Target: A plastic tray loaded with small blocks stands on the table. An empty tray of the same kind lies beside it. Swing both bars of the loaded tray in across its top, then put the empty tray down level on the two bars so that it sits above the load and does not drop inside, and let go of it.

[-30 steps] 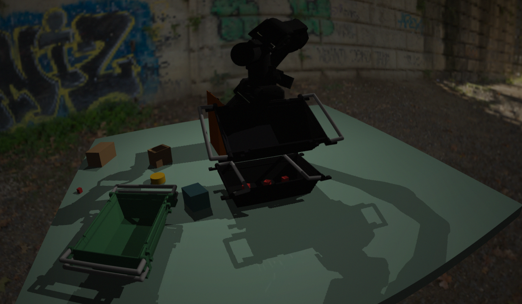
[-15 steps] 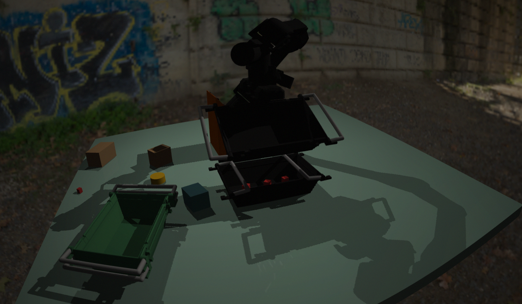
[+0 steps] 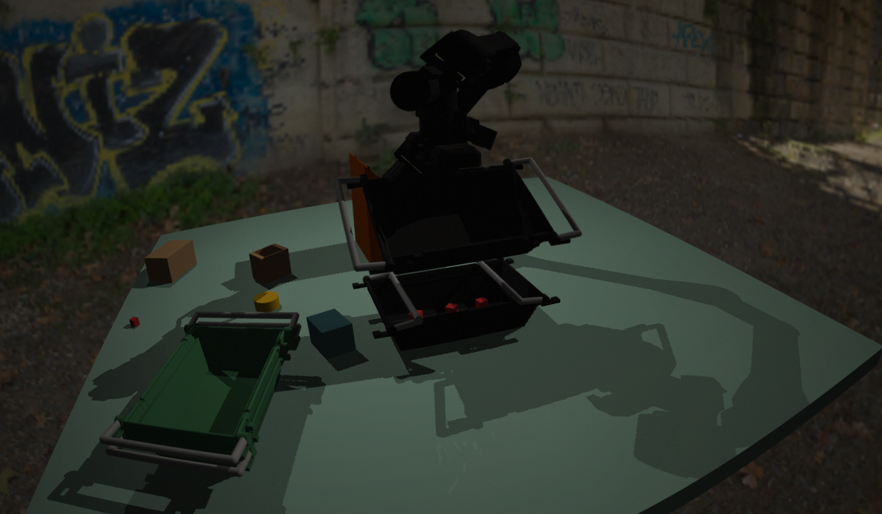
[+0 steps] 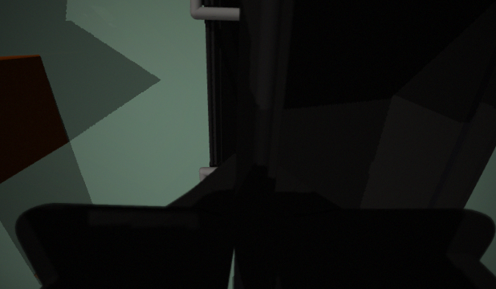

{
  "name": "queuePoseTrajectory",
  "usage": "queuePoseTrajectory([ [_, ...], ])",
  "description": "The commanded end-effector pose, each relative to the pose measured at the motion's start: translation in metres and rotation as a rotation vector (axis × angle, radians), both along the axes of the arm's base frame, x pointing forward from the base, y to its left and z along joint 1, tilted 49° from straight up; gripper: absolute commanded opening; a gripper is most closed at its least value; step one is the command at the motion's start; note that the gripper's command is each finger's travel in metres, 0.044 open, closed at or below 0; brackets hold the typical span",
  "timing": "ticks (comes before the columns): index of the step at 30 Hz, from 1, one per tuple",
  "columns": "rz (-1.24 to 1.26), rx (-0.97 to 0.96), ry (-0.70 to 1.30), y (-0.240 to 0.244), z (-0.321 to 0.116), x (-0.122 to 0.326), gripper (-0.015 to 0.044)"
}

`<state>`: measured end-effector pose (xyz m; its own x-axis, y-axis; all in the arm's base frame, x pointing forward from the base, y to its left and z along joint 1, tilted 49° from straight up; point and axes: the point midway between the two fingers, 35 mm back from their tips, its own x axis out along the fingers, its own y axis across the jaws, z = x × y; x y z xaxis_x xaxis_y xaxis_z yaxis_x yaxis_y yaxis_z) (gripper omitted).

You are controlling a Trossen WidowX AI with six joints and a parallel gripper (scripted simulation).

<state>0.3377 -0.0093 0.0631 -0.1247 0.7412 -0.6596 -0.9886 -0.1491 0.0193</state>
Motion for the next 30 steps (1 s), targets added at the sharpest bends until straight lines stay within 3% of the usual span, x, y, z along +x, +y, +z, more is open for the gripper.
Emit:
queuePoseTrajectory([
  [1, -0.01, 0.001, -0.011, -0.004, 0.001, 0.002, 0.0],
  [30, -0.01, 0.001, -0.012, 0.025, -0.025, -0.002, 0.0],
])
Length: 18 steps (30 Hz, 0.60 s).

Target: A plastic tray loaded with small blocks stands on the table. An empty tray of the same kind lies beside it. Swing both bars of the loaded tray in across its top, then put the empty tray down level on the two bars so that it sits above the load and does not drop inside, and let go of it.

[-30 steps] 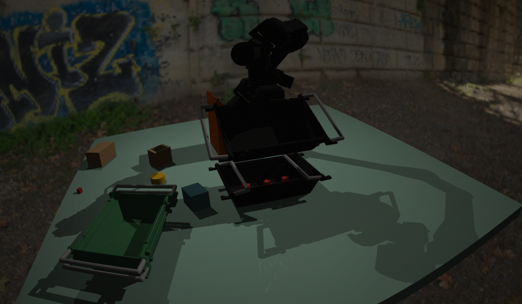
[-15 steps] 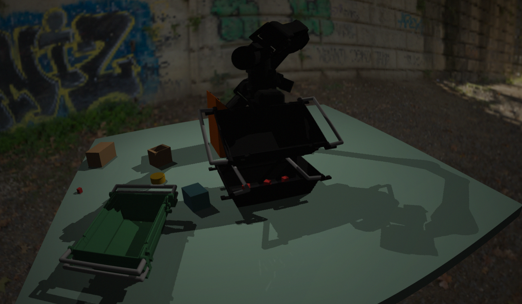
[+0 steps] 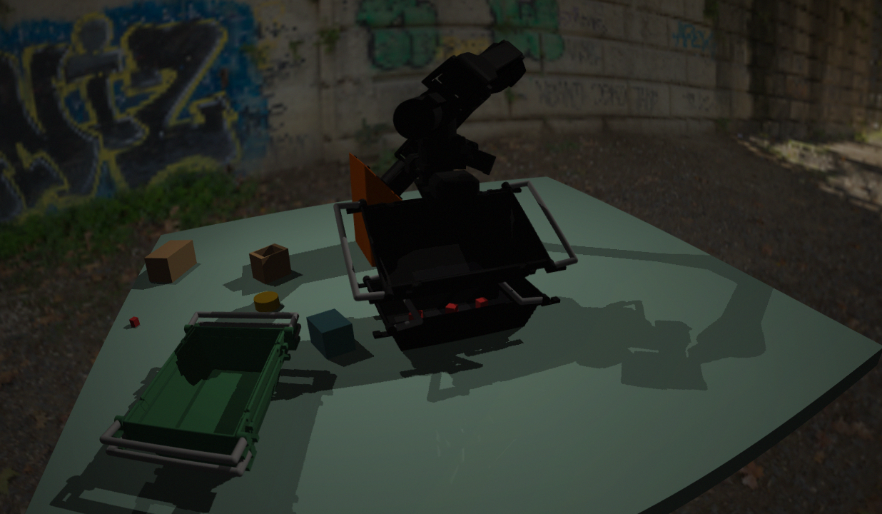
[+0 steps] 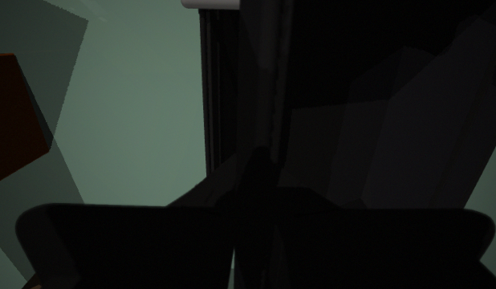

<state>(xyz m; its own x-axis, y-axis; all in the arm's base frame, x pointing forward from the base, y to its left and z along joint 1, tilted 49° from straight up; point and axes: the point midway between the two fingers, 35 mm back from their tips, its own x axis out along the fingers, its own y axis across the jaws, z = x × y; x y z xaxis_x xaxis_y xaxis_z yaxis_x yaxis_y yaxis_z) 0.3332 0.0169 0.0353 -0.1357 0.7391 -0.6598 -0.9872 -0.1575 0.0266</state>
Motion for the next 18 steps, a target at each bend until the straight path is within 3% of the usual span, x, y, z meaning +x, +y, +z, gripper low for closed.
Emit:
queuePoseTrajectory([
  [1, -0.019, 0.003, -0.019, 0.0, 0.001, 0.002, 0.0],
  [18, -0.018, 0.005, -0.019, 0.011, -0.011, -0.005, 0.0],
])
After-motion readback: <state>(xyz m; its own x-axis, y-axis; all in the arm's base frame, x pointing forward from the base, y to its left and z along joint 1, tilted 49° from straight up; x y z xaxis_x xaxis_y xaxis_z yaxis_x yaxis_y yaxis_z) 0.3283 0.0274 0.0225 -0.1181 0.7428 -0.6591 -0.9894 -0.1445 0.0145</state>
